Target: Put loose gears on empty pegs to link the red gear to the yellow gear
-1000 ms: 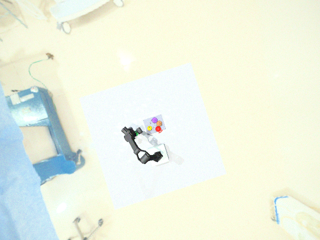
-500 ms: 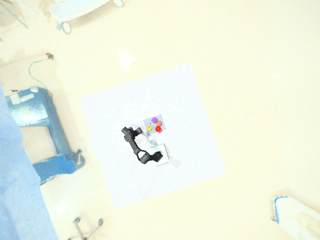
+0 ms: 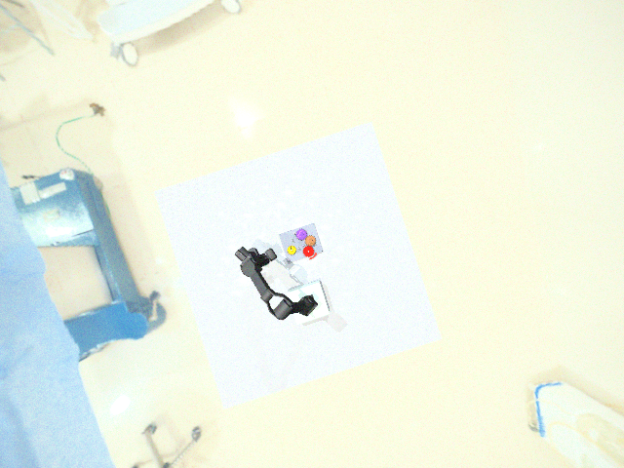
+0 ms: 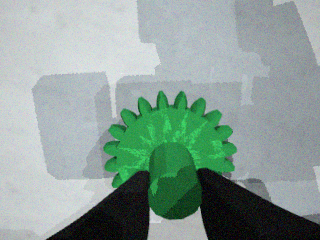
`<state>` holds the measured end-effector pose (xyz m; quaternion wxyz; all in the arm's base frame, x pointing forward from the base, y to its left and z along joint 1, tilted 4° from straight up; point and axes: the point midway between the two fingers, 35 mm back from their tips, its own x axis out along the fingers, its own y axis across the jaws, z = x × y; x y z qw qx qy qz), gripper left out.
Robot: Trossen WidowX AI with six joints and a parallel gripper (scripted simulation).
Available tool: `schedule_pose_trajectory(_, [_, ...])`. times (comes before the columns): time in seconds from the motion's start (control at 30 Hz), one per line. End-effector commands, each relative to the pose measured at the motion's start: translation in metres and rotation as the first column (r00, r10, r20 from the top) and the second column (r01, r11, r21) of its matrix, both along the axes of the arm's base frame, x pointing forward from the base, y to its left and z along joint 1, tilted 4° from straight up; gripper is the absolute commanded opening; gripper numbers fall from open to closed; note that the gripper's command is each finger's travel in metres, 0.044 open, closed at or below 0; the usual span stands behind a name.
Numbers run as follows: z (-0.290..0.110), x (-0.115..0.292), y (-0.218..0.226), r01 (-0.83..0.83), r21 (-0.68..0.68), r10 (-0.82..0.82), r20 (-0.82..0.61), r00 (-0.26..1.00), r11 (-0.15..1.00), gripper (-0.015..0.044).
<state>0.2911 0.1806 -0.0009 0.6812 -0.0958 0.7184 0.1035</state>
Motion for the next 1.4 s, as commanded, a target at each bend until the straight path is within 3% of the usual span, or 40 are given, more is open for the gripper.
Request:
schedule_pose_trajectory(0.0, [0.012,0.004,0.003,-0.002,0.008,0.002,0.009,1.000,1.000,0.0000])
schedule_pose_trajectory(1.37, [0.112,0.012,0.005,-0.003,0.008,0.003,0.009,1.000,1.000,0.0000])
